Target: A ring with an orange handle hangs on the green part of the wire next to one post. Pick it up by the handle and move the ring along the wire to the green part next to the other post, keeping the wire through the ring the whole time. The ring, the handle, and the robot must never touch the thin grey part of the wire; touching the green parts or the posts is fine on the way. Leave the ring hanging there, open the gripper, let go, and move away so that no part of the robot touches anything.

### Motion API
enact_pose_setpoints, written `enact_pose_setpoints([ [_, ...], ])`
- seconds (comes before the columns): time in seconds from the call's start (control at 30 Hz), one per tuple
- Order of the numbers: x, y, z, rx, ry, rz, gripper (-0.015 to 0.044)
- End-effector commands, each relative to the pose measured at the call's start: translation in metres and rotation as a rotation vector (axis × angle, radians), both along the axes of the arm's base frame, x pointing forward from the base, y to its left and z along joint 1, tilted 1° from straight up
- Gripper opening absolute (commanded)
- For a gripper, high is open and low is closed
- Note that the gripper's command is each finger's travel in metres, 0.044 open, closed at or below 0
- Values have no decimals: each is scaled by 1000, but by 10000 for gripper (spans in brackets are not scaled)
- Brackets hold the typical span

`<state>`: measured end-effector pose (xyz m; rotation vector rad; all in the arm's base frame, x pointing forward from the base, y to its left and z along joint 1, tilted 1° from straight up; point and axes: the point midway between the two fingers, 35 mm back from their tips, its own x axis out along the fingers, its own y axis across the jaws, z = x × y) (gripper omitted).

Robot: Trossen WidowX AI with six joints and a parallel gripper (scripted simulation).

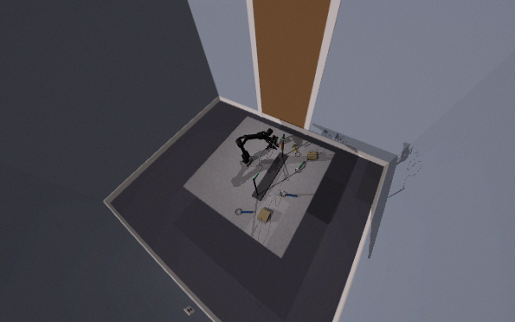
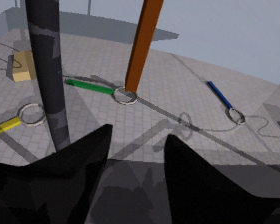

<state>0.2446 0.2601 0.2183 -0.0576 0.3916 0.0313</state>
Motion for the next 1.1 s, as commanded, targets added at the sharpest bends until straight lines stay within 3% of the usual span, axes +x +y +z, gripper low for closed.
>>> enact_pose_setpoints([
  [0.0, -11, 2, 6, 11, -3, -1, 160],
  [0.27, -40, 0, 18, 12, -7, -3, 160],
  [1.07, -41, 0, 19, 12, -8, -2, 160],
])
